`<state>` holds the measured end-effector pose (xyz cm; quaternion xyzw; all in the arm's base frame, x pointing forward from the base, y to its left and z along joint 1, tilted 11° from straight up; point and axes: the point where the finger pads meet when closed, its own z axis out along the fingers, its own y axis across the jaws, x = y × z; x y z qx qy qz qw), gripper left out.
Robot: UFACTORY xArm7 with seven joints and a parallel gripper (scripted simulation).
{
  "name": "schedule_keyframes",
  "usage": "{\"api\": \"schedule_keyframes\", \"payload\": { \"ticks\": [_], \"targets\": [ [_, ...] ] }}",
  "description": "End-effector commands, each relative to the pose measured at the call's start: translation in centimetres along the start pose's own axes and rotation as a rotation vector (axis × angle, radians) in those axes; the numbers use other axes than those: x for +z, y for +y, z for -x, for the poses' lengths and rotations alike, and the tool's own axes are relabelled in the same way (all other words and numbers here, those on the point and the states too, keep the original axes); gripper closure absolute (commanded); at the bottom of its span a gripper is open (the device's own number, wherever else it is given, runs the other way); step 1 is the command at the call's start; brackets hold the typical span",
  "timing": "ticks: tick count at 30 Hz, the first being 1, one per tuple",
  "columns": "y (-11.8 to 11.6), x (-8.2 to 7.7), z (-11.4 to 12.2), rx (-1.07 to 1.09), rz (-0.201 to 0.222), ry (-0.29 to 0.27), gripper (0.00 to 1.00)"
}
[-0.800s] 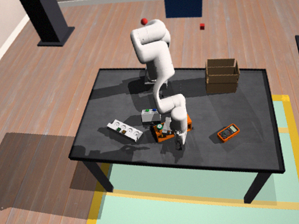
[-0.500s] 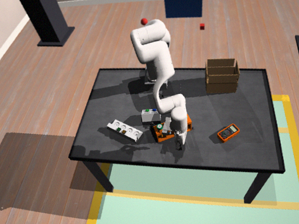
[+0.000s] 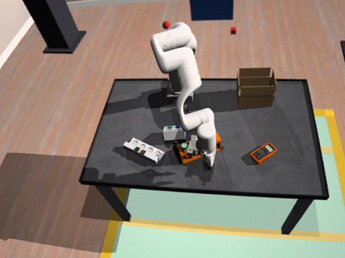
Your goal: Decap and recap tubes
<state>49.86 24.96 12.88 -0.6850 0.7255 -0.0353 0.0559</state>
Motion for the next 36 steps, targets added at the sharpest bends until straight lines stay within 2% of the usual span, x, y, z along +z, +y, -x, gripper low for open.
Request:
{"api": "schedule_keyframes", "payload": {
  "ticks": [1,27,36],
  "targets": [
    [-0.1,-0.2,0.1,0.0,-0.003,-0.002,0.54],
    [-0.1,-0.2,0.1,0.0,-0.003,-0.002,0.54],
    [0.1,-1.5,-3.9,-0.108,-0.021,0.007,0.54]
  ]
}}
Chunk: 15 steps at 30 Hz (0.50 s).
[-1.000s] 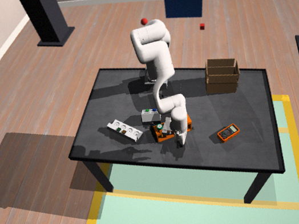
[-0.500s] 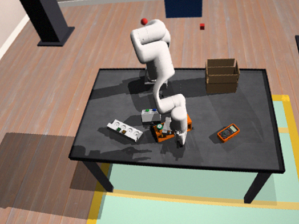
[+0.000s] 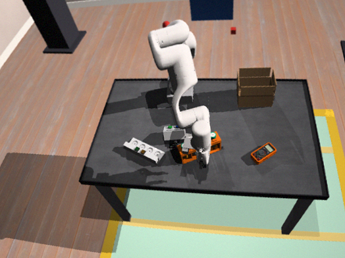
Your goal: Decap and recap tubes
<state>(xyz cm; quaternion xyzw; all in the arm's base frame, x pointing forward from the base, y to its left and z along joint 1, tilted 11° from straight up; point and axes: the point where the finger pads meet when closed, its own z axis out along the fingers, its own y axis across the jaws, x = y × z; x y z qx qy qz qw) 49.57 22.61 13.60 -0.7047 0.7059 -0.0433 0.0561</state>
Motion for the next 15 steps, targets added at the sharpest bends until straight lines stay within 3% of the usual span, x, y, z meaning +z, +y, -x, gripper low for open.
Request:
{"api": "schedule_keyframes", "payload": {
  "ticks": [1,15],
  "targets": [
    [0.3,-0.8,-2.0,-0.052,-0.01,0.0,0.54],
    [1.5,-1.9,-6.4,-0.161,-0.02,0.007,0.54]
  ]
}}
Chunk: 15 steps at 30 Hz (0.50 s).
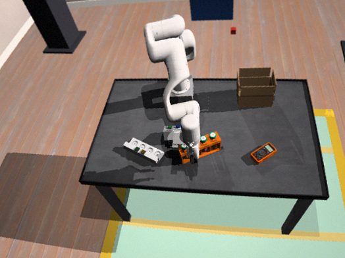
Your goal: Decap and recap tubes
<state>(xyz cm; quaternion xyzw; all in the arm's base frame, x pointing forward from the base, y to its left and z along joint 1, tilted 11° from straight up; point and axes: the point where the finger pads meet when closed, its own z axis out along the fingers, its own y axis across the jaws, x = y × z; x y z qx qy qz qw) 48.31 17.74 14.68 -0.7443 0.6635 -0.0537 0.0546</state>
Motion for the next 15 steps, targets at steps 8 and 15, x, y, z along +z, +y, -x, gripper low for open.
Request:
{"api": "schedule_keyframes", "payload": {
  "ticks": [8,15],
  "targets": [
    [2.0,-1.1,-4.1,-0.099,-0.013,0.001,0.54],
    [3.4,-1.5,-6.1,-0.154,-0.016,0.003,0.54]
  ]
}}
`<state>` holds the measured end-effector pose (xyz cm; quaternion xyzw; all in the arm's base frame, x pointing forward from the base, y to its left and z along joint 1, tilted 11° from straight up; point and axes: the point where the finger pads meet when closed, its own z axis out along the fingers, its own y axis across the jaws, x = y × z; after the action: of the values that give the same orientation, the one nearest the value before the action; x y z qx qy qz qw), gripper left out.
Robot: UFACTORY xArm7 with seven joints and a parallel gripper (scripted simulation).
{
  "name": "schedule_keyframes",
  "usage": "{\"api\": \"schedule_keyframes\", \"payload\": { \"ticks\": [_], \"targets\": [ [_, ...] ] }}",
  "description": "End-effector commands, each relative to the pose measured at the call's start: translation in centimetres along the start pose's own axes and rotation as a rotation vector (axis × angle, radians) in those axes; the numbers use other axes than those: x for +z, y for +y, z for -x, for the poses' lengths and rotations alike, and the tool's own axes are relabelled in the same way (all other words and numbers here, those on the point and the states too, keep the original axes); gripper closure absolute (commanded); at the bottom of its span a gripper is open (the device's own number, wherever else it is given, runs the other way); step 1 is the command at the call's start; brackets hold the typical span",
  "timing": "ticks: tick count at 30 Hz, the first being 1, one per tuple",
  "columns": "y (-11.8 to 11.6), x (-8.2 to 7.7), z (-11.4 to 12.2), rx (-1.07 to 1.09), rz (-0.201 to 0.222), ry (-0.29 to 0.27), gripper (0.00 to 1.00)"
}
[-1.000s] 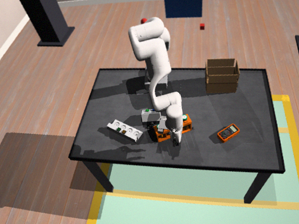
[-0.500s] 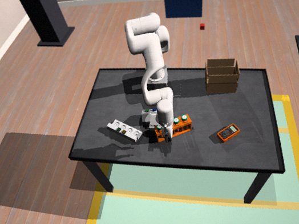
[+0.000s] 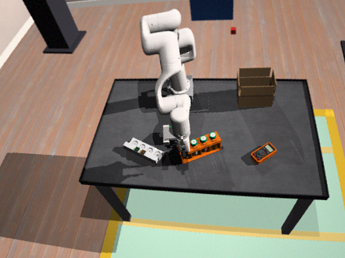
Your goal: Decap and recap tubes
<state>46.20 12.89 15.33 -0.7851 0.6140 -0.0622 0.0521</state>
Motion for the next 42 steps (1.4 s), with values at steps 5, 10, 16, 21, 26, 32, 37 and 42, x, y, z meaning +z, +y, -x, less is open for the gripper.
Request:
{"api": "schedule_keyframes", "payload": {
  "ticks": [5,10,16,21,26,32,37,42],
  "targets": [
    [2.4,-0.7,-2.7,-0.081,-0.012,-0.003,0.54],
    [3.7,-0.9,-3.9,-0.137,-0.016,-0.004,0.54],
    [5.1,-1.0,-4.9,-0.171,-0.018,-0.005,0.54],
    [6.5,-1.1,-5.8,-0.195,-0.02,-0.006,0.54],
    [8.3,-1.1,-6.8,-0.253,-0.025,-0.009,0.54],
    [10.2,-1.0,-7.6,-0.302,-0.03,-0.013,0.54],
    [10.2,-1.0,-7.6,-0.312,-0.031,-0.013,0.54],
    [10.2,-1.0,-7.6,-0.312,-0.031,-0.013,0.54]
  ]
}}
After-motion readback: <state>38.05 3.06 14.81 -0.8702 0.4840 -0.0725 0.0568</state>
